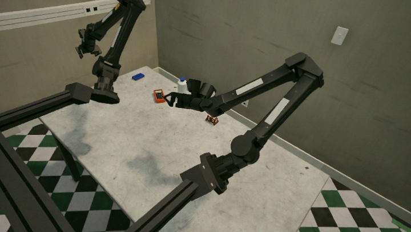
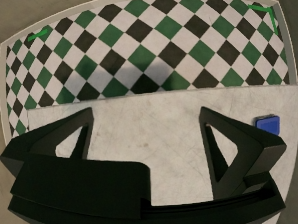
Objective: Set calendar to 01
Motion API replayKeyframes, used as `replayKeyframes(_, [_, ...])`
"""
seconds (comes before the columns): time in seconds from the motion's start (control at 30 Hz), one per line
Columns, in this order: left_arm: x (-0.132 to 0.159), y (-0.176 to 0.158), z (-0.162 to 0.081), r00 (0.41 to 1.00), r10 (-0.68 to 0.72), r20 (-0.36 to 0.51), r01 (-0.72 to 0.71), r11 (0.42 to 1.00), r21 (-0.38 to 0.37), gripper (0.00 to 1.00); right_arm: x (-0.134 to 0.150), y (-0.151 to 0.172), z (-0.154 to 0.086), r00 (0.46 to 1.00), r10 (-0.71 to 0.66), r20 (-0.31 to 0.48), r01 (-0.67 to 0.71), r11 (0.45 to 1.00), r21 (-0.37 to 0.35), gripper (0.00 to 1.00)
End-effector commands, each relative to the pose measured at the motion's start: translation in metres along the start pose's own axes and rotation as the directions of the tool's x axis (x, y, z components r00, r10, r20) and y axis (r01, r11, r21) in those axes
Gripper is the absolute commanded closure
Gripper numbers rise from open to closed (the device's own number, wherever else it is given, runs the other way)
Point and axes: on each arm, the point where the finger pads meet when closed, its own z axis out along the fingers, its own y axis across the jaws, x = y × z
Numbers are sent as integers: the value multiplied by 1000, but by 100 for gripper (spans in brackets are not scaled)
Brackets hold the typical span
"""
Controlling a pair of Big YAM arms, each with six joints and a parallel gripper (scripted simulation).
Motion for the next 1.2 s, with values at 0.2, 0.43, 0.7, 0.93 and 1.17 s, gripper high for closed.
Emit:
replayKeyframes(0.2, [-4, -2, -2, 1000, 2, 9, -2, 1000, 2, 0, -3, 1, 0, 1000, -2, 6, 2, 1000, -1, 0])
replayKeyframes(0.43, [-4, -2, -2, 1000, 2, 9, -2, 1000, 2, 0, -3, 1, 0, 1000, -2, 6, 2, 1000, -1, 0])
replayKeyframes(0.7, [5, -18, 12, 996, 81, -25, -80, 997, 23, 45, -8, -18, -6, 998, -55, 34, 53, 997, 54, 0])
replayKeyframes(0.93, [58, -107, 51, 932, 352, -88, -339, 931, 132, 45, -26, -106, -42, 984, -176, 39, 144, 897, 417, 0])
replayKeyframes(1.17, [119, -195, 67, 815, 571, -92, -537, 806, 247, 45, -24, -151, -72, 983, -184, -12, 155, 787, 597, 0])
